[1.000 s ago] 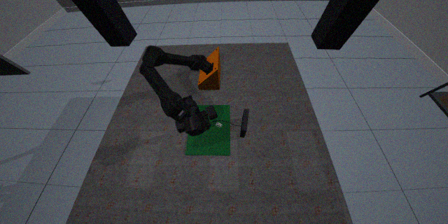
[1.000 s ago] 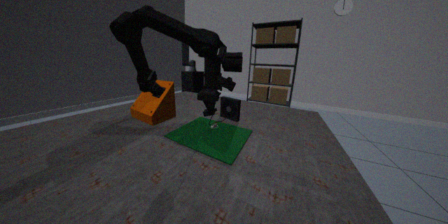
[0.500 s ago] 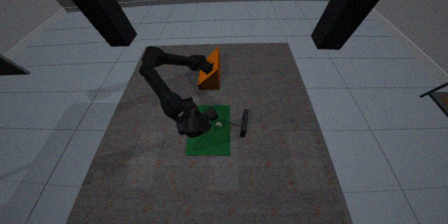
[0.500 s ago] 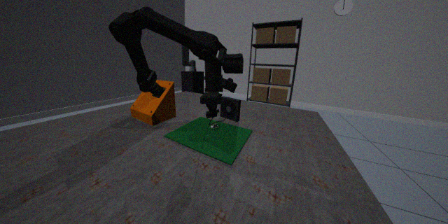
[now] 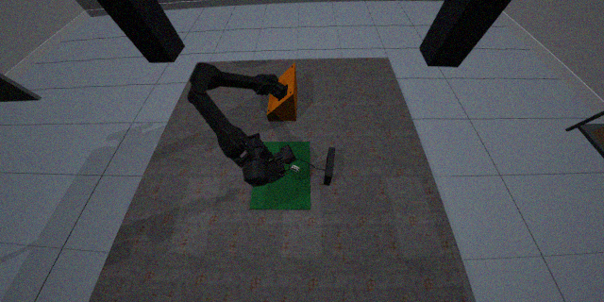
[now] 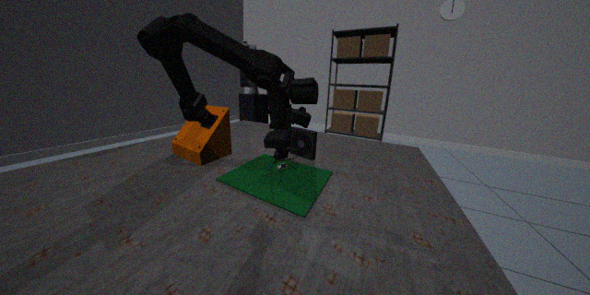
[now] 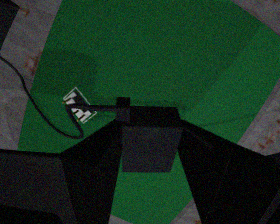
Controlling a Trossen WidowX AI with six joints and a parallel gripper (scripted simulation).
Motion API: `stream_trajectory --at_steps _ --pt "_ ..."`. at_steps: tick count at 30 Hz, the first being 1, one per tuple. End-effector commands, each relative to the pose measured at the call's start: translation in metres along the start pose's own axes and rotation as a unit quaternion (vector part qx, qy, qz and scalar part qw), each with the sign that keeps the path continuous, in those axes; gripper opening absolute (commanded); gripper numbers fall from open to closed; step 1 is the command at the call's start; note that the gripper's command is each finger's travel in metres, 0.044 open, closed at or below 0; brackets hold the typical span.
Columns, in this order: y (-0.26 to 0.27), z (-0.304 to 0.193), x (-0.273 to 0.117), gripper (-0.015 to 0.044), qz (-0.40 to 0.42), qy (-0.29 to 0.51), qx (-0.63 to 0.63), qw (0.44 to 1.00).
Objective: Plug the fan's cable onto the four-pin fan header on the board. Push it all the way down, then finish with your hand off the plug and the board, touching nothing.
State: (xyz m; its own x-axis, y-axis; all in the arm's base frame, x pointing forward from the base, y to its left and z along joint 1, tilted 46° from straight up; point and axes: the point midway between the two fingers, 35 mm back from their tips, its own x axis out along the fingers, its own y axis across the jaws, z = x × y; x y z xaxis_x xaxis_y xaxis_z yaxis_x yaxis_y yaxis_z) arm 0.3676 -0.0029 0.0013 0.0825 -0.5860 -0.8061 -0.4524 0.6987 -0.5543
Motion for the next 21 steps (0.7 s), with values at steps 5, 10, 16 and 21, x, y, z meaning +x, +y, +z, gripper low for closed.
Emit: stream_trajectory --at_steps 5,10,16,21 --pt "0.005 -0.001 0.010 0.0000 0.026 -0.020 0.003 0.999" --pt "0.007 0.000 0.016 0.0000 0.040 -0.035 0.006 0.999" --pt "0.009 0.001 0.022 0.0000 0.055 -0.053 0.010 0.997" --pt "0.010 0.002 0.026 0.0000 0.066 -0.069 0.012 0.995"
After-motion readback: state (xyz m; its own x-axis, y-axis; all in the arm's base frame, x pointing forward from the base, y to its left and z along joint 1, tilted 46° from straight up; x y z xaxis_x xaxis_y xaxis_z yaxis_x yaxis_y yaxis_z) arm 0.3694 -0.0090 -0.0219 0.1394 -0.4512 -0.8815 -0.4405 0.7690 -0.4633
